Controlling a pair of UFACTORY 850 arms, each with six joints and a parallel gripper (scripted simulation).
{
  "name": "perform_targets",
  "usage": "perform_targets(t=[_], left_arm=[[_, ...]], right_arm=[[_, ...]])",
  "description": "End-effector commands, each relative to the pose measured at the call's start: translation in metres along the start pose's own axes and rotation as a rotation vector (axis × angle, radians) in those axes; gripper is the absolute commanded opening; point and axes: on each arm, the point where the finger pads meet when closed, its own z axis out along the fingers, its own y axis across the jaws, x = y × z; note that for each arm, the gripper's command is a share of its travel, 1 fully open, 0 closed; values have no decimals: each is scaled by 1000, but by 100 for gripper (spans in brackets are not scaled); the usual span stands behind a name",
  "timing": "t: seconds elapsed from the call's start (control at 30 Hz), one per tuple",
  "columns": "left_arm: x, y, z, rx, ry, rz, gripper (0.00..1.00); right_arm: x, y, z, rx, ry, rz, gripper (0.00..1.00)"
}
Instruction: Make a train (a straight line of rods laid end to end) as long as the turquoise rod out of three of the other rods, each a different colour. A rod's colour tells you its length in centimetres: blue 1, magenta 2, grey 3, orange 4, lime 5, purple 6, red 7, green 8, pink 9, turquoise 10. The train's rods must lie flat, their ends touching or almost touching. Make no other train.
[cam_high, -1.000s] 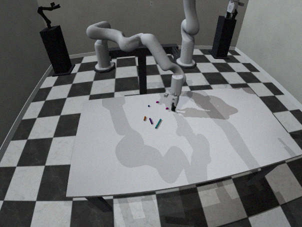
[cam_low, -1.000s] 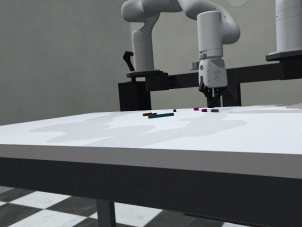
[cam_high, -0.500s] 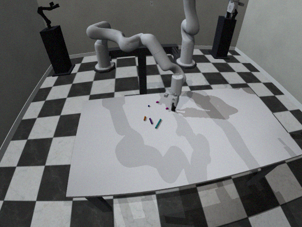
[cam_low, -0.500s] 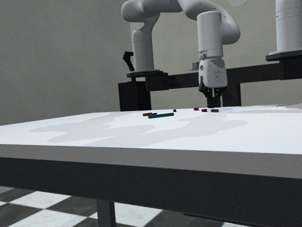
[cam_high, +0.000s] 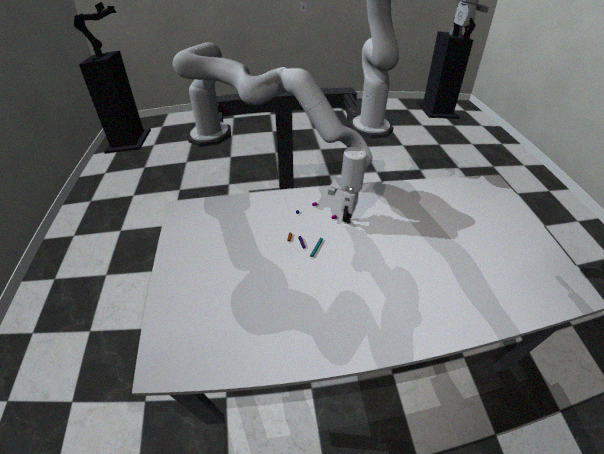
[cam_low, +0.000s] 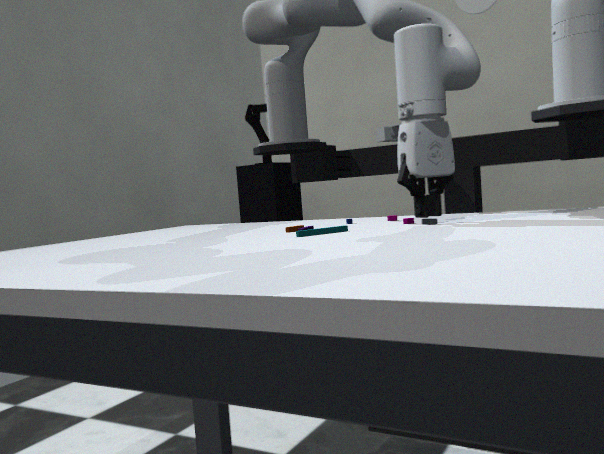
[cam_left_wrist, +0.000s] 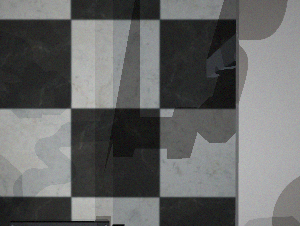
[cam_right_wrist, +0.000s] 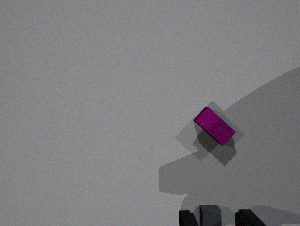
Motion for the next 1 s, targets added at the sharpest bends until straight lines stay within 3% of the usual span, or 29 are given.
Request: perform_targets(t=[0.0,0.97], left_arm=[[0,0,-1,0,2,0,100],[0,0,-1,0,2,0,100]], right_arm=[[-1,0,1,0,-3,0,26],[-1,0,8,0,-3,0,26]])
